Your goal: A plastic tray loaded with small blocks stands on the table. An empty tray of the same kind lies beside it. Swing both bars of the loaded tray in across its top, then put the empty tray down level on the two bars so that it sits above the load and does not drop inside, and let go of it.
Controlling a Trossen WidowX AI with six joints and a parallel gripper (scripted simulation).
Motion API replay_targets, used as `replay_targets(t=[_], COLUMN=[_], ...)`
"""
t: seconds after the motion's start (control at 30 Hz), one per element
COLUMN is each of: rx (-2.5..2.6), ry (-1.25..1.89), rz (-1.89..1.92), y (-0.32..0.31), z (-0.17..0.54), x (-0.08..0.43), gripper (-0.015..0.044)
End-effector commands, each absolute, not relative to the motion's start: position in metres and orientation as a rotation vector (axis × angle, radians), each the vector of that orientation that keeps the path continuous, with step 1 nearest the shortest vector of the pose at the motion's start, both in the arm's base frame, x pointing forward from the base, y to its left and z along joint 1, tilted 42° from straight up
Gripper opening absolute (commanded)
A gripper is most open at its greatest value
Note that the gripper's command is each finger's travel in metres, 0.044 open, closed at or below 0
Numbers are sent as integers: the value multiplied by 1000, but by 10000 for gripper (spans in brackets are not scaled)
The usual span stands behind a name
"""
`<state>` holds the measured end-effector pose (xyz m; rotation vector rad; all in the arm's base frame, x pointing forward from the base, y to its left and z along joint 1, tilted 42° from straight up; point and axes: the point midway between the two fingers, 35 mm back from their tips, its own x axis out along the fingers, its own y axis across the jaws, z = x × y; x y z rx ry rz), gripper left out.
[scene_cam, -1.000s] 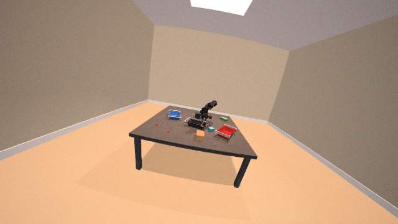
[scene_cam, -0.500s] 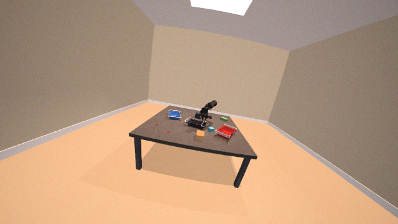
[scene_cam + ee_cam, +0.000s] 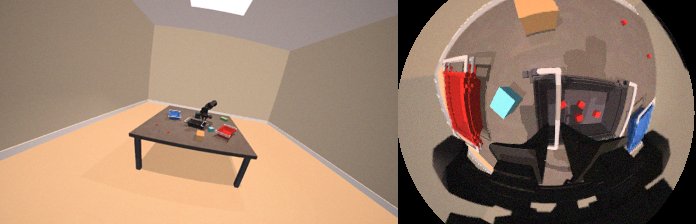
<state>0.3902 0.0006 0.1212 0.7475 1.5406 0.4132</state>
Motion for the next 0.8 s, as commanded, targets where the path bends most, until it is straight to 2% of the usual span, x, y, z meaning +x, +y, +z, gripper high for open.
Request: replay_targets(t=[0.0,0.1,0.3,0.53,0.77], rx=[785,761,738,735,729], ry=[1544,1548,1545,1556,1543], rz=[378,397,385,384,409], y=[-11,-12,-89,-159,-175], z=[133,118,54,-14,-30], x=[390,390,384,351,340], gripper=[89,89,89,89,89])
